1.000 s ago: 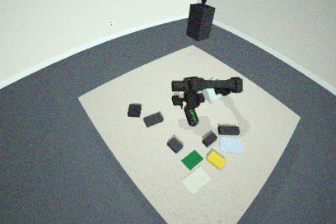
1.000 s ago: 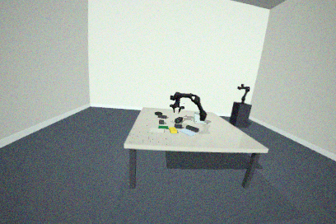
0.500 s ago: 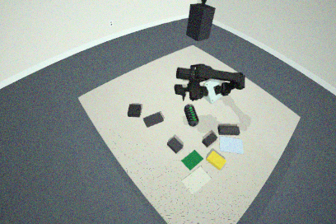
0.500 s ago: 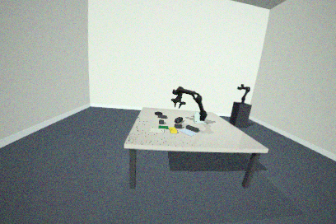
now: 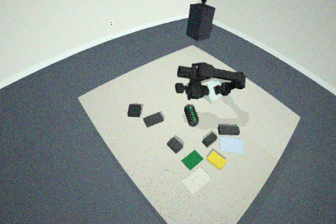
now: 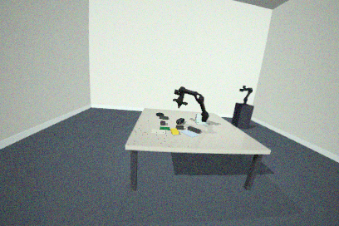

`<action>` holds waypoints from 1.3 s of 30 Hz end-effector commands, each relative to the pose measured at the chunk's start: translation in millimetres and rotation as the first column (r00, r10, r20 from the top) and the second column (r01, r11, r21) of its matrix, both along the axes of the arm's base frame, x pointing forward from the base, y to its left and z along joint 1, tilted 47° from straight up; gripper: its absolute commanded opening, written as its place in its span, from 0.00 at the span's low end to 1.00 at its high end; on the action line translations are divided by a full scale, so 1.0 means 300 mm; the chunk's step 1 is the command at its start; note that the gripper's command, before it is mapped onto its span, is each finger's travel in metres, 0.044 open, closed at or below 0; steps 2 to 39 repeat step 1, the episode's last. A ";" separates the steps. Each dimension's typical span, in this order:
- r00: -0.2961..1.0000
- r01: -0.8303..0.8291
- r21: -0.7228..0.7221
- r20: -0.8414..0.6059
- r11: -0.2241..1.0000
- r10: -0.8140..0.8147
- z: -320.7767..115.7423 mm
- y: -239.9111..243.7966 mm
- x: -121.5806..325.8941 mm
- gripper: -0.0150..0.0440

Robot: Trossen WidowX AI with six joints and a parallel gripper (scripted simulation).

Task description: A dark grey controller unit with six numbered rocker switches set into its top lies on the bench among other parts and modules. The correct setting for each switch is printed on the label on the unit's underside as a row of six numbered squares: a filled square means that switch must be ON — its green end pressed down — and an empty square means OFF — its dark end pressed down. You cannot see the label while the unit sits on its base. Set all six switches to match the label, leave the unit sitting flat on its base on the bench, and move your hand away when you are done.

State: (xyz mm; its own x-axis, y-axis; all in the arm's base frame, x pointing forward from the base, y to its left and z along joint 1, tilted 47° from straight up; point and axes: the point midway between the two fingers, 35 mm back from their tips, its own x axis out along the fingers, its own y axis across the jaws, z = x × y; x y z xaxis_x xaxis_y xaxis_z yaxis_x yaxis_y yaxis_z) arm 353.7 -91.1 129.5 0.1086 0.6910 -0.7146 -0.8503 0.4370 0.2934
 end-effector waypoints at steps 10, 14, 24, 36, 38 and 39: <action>1.000 0.002 -0.003 -0.006 1.000 -0.002 0.000 -0.001 -0.002 0.25; 1.000 0.002 -0.003 -0.006 1.000 -0.002 0.000 -0.001 -0.002 0.25; 1.000 0.002 -0.003 -0.006 1.000 -0.002 0.000 -0.001 -0.002 0.25; 1.000 0.002 -0.003 -0.006 1.000 -0.002 0.000 -0.001 -0.002 0.25; 1.000 0.002 -0.003 -0.006 1.000 -0.002 0.000 -0.001 -0.002 0.25; 1.000 0.002 -0.003 -0.006 1.000 -0.002 0.000 -0.001 -0.002 0.25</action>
